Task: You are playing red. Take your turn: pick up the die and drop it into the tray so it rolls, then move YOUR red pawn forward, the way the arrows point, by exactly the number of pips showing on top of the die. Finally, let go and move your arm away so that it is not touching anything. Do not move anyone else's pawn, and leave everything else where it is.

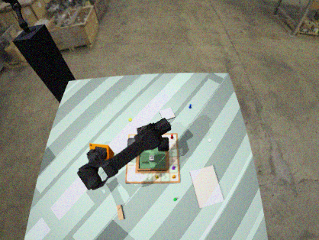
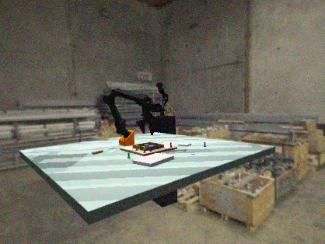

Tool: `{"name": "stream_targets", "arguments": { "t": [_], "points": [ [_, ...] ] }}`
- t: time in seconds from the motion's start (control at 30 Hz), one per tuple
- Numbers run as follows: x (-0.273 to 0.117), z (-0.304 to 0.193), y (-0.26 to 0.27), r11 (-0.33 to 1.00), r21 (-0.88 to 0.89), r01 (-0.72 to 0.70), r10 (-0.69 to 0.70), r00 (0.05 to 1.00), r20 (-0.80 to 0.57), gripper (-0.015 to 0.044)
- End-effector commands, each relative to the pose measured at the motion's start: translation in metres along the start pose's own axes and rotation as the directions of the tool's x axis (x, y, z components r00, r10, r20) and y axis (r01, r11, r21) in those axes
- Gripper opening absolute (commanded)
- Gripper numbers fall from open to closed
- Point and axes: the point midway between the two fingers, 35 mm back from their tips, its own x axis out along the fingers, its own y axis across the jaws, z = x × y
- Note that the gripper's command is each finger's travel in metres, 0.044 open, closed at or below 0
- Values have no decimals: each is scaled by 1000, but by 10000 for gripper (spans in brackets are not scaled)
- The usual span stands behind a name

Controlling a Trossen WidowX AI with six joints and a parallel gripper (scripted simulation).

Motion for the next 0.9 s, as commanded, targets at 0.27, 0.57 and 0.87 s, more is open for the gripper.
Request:
{"name": "stream_targets", "arguments": {
  "t": [0.27,0.57,0.87],
  "points": [
    [3,41,-64,826,563,30,-18,999,-27,230],
    [29,101,-121,280,956,82,-45,996,-72,200],
    [29,103,-120,280,956,82,-45,996,-72,200]
  ]
}}
